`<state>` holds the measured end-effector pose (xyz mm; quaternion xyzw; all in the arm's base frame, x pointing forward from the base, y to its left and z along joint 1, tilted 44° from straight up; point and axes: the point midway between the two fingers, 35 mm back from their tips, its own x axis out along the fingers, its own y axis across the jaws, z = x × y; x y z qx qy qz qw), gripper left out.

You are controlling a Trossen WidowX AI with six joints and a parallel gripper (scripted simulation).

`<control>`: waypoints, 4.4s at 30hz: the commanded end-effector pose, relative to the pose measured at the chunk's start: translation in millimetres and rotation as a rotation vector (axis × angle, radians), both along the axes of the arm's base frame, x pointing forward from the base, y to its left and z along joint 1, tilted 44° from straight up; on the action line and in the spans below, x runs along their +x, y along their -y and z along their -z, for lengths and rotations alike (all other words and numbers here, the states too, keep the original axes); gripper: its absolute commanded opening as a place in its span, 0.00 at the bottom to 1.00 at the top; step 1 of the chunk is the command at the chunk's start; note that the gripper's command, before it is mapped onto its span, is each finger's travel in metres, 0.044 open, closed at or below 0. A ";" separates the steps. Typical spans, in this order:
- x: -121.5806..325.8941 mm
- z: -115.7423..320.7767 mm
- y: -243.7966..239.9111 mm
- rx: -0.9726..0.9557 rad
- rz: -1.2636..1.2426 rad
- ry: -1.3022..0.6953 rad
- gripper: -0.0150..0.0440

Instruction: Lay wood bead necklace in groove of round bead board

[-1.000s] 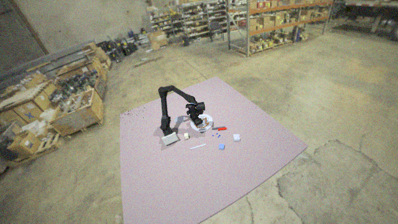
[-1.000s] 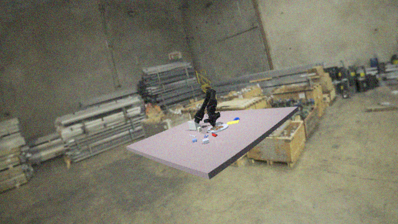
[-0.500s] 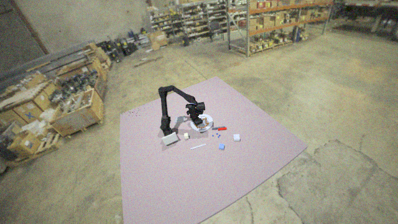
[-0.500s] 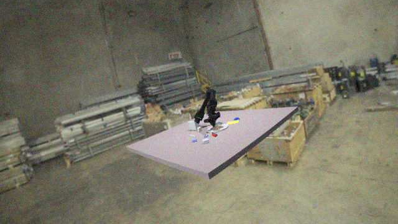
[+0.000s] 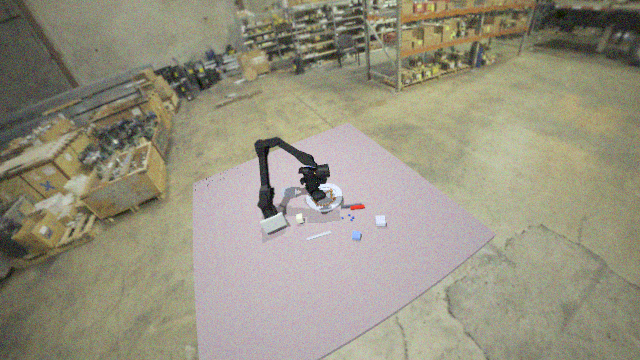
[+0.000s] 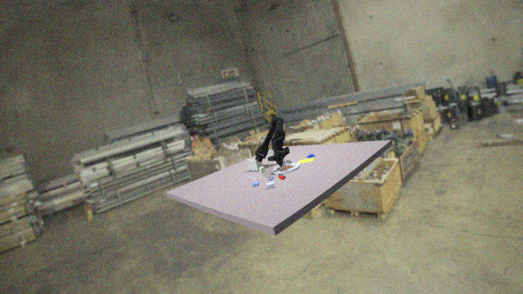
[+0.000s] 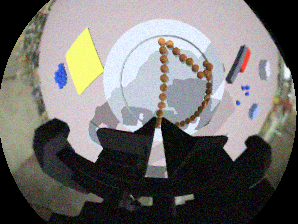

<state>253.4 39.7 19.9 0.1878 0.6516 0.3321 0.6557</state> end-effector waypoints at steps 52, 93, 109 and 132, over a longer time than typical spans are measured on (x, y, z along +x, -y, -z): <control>-10.8 -7.2 -5.5 0.000 0.000 -0.001 0.61; 10.8 -29.5 16.4 -0.017 0.222 -0.210 0.73; 15.1 -26.3 13.9 -0.022 0.256 -0.229 0.46; 10.9 -3.5 -8.3 -0.019 0.255 -0.241 0.46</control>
